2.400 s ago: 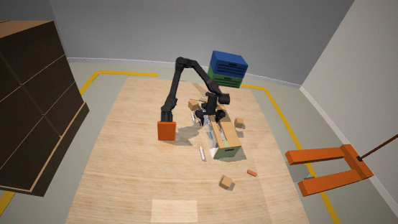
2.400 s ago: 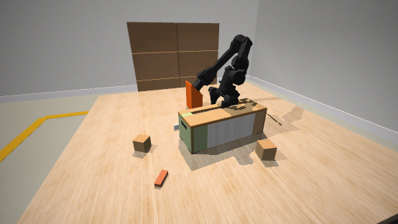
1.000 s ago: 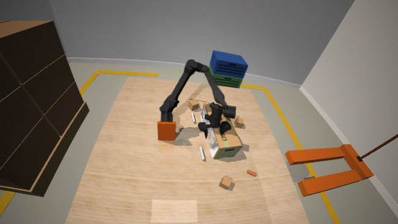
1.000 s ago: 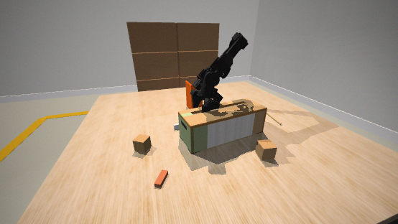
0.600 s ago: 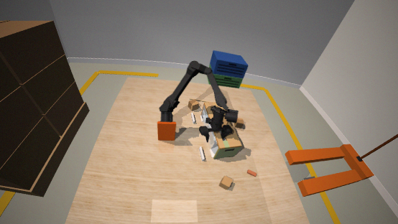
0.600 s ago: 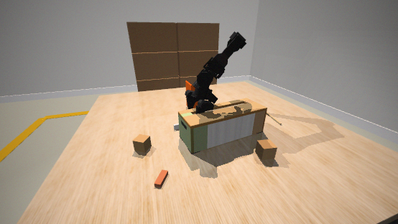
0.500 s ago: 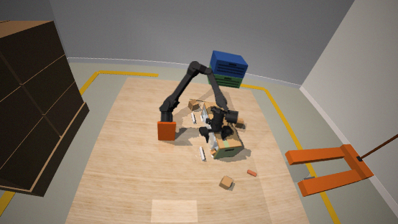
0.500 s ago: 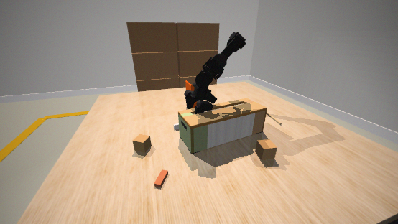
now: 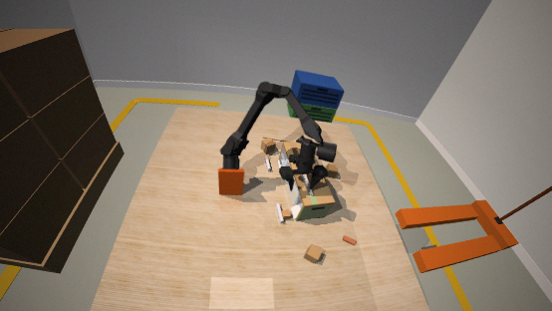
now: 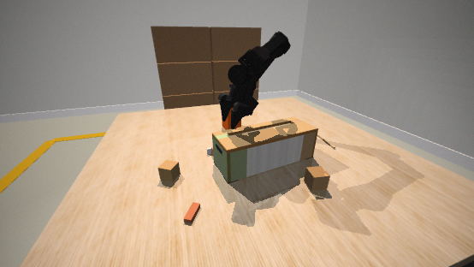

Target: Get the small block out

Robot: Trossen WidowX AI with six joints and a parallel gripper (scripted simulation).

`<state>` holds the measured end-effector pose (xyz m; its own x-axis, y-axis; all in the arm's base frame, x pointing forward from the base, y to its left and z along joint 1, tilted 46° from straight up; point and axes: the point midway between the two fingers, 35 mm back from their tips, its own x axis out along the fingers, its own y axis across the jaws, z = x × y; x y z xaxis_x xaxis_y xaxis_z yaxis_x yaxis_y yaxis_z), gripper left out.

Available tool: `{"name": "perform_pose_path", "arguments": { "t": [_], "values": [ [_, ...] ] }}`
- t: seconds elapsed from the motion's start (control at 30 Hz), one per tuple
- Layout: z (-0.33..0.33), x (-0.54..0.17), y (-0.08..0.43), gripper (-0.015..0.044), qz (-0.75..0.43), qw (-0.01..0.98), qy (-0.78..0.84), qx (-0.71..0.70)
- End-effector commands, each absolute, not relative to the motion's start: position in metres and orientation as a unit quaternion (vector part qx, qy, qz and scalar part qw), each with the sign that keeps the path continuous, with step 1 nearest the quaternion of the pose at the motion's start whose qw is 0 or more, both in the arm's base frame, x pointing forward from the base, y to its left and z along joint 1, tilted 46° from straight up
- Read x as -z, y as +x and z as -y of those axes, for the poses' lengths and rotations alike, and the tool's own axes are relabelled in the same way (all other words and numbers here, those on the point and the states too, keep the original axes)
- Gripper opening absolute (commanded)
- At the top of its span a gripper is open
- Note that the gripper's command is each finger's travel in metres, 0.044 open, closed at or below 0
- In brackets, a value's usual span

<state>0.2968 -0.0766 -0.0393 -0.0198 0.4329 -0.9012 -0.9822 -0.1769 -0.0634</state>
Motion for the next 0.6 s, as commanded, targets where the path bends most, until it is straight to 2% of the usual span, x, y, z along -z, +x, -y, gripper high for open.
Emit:
{"name": "perform_pose_path", "arguments": {
  "t": [0.0, 0.13, 0.17, 0.37, 0.57],
  "values": [
    [0.077, 0.039, 0.297, 0.04, -0.322, 0.555, -0.427, -0.637],
    [0.089, 0.046, 0.302, 0.0295, -0.377, 0.632, -0.347, -0.582],
    [0.09, 0.046, 0.301, 0.0285, -0.404, 0.652, -0.31, -0.561],
    [0.096, 0.051, 0.295, 0.0285, -0.543, 0.728, -0.066, -0.414],
    [0.102, 0.054, 0.29, 0.0285, -0.629, 0.716, 0.191, -0.233]
  ]
}}
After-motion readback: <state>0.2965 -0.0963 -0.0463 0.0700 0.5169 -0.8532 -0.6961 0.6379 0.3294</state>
